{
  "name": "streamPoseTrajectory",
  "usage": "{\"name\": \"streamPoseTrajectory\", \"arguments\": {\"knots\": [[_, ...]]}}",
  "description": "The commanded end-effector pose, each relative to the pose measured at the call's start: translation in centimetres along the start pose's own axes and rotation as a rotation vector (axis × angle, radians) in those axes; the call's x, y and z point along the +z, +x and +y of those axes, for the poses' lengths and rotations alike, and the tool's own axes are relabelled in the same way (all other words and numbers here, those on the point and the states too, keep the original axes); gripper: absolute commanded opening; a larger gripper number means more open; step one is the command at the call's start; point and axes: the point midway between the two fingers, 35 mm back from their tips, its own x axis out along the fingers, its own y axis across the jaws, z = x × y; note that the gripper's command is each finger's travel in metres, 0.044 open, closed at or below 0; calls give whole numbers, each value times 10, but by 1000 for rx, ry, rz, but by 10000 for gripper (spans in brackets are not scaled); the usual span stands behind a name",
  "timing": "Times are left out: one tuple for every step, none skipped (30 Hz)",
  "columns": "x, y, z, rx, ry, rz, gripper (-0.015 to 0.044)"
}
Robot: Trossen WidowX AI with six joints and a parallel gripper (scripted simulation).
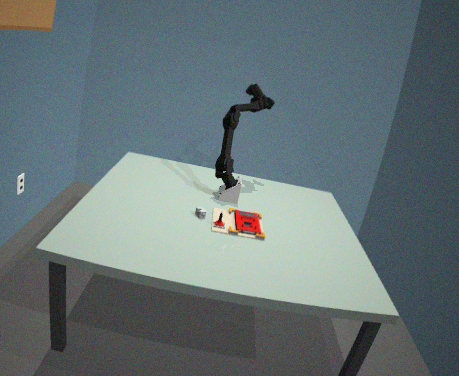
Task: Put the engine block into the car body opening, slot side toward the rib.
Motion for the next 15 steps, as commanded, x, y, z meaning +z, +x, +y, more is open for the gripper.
{"name": "streamPoseTrajectory", "arguments": {"knots": [[0, 0, 0, 0, 0, 0, 426], [-1, -1, 1, 3, 4, 3, 440], [-5, -3, 3, 11, 15, 11, 440], [-12, -8, 6, 24, 35, 26, 440], [-19, -13, 10, 39, 58, 44, 440], [-27, -18, 14, 54, 81, 62, 440], [-34, -24, 17, 68, 104, 80, 440], [-42, -30, 21, 83, 128, 99, 440], [-49, -36, 25, 96, 151, 118, 440], [-56, -42, 29, 110, 174, 138, 440], [-64, -48, 32, 123, 198, 157, 440], [-70, -55, 35, 133, 212, 172, 440], [-76, -61, 37, 141, 225, 185, 440], [-83, -67, 39, 150, 238, 199, 440], [-88, -73, 41, 158, 254, 214, 440]]}}
